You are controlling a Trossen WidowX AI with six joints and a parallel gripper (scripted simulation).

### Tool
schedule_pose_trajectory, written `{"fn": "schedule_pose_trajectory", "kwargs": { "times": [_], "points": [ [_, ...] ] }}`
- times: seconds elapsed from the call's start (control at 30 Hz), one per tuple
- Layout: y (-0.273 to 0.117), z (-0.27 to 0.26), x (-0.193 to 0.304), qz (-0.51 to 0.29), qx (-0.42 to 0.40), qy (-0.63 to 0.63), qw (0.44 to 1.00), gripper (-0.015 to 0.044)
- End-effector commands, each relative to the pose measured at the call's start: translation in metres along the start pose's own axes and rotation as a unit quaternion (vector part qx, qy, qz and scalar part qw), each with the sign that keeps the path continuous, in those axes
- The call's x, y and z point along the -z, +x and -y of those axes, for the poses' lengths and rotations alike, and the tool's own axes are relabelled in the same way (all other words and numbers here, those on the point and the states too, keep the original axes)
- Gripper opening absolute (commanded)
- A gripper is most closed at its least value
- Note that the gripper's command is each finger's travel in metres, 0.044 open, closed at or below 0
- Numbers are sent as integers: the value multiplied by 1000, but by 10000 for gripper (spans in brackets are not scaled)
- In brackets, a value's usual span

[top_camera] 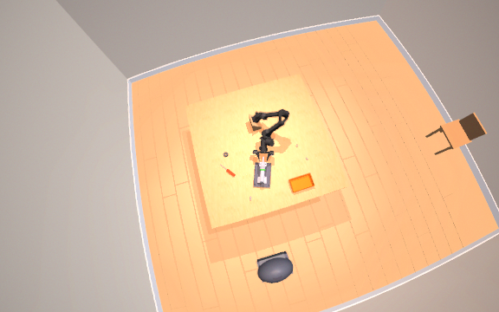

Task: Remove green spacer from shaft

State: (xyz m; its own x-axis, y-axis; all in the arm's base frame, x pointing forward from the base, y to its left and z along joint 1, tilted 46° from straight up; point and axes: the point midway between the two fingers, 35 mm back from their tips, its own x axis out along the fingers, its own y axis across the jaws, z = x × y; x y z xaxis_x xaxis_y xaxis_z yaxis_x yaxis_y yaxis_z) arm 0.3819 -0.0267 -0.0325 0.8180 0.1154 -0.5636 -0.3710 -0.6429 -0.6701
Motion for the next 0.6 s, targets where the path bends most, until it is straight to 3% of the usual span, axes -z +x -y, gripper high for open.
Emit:
{"fn": "schedule_pose_trajectory", "kwargs": {
  "times": [0.0, 0.2, 0.57],
  "points": [
    [0, 0, 0, 0, 0, 0, 1000, 204],
    [0, 0, 0, 0, 0, 0, 1000, 46],
    [-3, 0, -2, -3, -1, 2, 1000, 0]
  ]
}}
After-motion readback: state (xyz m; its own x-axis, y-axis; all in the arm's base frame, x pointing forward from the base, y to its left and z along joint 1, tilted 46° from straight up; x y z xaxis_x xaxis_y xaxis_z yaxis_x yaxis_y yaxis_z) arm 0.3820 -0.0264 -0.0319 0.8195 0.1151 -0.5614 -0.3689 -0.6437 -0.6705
